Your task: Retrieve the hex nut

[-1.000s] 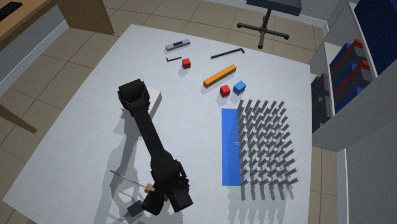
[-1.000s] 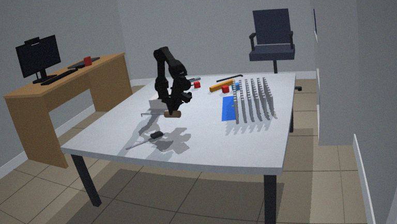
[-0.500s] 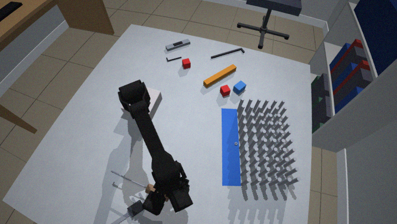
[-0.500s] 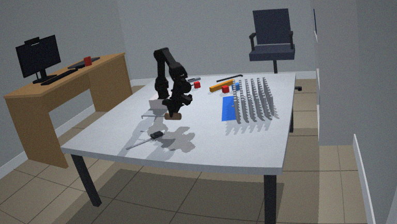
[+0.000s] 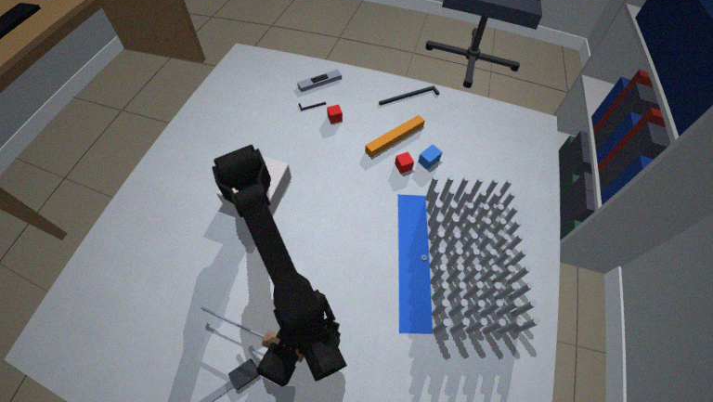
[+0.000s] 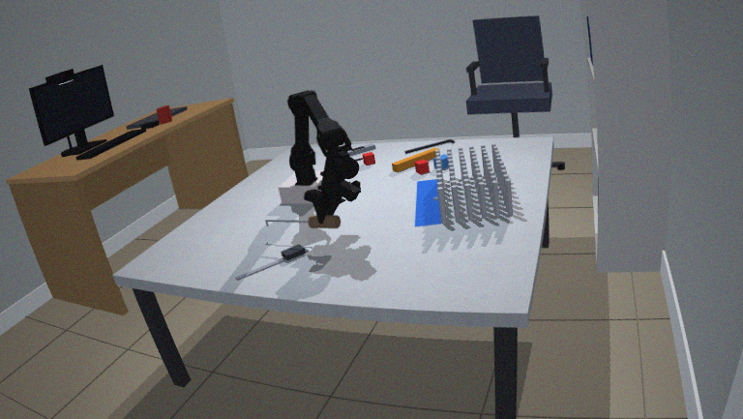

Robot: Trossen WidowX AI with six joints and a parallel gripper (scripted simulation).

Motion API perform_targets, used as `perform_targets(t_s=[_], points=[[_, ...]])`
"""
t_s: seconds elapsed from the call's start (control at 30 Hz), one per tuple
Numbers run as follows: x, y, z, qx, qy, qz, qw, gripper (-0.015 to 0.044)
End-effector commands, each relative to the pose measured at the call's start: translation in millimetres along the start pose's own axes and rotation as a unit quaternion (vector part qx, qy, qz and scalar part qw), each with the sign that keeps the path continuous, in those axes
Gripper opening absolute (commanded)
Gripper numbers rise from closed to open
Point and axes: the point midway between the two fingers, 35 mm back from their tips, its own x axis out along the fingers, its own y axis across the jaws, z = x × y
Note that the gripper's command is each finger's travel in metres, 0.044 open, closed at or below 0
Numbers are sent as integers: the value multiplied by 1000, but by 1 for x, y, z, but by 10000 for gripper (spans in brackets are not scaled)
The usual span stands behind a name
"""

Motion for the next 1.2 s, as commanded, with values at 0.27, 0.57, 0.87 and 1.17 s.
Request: perform_targets(t_s=[0.27,0.57,0.87,1.17], points=[[11,5,0,-5,5,0,1000,0],[19,8,0,-5,5,0,1000,0],[26,11,1,-5,5,0,1000,0],[33,15,2,-5,5,0,1000,0]])
